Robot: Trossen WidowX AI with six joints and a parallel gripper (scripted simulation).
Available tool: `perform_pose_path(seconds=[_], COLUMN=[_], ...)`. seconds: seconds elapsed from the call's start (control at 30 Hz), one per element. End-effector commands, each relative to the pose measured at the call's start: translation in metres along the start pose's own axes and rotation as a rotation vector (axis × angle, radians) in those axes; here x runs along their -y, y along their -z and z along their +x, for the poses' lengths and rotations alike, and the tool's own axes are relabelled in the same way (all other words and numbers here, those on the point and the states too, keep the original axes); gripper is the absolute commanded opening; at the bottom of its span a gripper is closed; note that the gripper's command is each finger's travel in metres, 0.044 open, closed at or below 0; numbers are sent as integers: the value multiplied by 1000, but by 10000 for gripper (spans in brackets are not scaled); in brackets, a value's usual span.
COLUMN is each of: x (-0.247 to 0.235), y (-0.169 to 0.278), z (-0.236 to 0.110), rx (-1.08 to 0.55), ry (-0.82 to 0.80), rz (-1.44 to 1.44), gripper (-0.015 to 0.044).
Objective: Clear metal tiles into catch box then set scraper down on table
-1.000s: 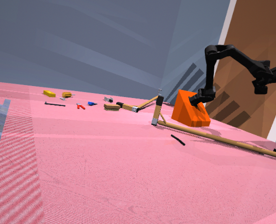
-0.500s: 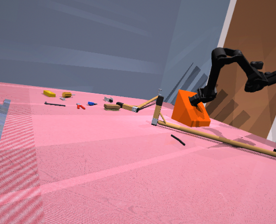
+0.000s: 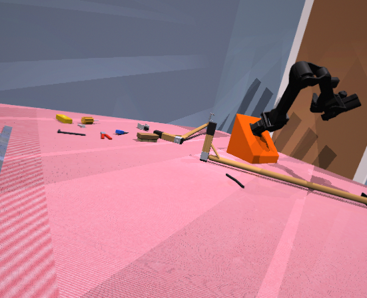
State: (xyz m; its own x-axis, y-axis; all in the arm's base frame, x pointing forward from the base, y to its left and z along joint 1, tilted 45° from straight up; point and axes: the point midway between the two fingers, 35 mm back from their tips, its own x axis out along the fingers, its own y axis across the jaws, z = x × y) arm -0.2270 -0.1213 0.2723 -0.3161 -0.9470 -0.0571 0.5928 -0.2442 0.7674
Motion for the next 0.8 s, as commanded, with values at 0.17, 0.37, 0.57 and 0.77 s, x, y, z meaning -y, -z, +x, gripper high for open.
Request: perform_pose_path(seconds=[0.17, 0.37, 0.57, 0.77], x=[1, 0, 0, 0], y=[6, 3, 3, 3], z=[4, 2, 2, 2], rx=[-25, -13, -13, -13], ry=[-25, -14, -14, -14], rz=[19, 7, 7, 7], gripper=[440, 440, 440, 440])
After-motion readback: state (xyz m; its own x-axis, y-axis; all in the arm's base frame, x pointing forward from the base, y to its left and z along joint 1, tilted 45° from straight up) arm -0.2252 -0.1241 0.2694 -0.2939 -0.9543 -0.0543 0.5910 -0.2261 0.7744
